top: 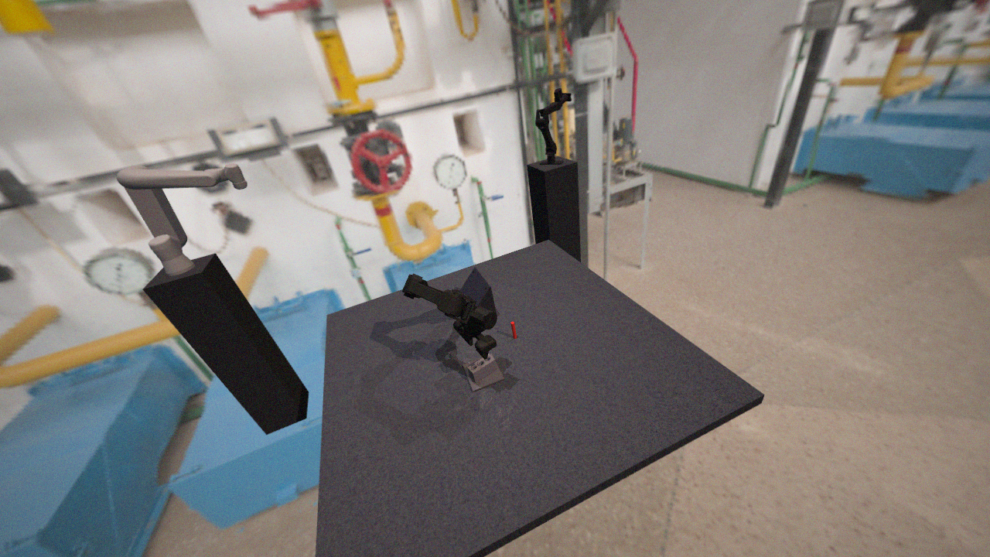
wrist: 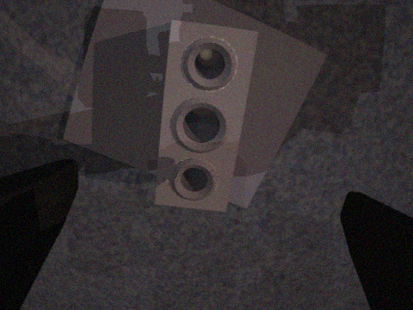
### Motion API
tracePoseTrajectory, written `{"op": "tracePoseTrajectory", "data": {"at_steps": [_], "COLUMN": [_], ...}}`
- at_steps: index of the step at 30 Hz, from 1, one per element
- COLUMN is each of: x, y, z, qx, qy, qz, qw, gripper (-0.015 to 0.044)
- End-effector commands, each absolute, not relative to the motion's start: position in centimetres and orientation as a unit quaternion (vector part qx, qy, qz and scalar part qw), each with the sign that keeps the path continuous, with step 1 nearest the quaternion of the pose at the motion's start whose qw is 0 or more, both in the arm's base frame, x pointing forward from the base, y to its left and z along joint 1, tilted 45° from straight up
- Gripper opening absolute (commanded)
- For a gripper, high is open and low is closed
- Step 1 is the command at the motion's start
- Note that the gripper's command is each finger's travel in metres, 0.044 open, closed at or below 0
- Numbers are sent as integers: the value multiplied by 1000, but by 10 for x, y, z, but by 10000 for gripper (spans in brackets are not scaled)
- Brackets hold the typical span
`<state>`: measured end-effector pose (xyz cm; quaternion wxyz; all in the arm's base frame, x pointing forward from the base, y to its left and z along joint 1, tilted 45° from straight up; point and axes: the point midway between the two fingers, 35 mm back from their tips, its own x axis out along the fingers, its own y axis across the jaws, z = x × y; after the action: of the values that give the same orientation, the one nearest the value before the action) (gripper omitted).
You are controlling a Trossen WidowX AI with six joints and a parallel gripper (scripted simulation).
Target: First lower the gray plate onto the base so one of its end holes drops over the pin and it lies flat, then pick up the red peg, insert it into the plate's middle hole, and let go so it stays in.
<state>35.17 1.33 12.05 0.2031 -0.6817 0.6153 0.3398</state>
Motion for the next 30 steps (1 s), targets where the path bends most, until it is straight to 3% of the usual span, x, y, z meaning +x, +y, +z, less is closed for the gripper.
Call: {"op": "tracePoseTrajectory", "data": {"at_steps": [1, 7, 21, 30], "x": [350, 349, 311, 289], "y": [28, 31, 96, 119], "z": [136, 133, 76, 53], "qx": [-681, -675, -439, -313], "qy": [616, 624, 699, 674], "qz": [339, 323, -56, -199], "qw": [205, 224, 561, 639], "gripper": [440, 440, 440, 440]}}
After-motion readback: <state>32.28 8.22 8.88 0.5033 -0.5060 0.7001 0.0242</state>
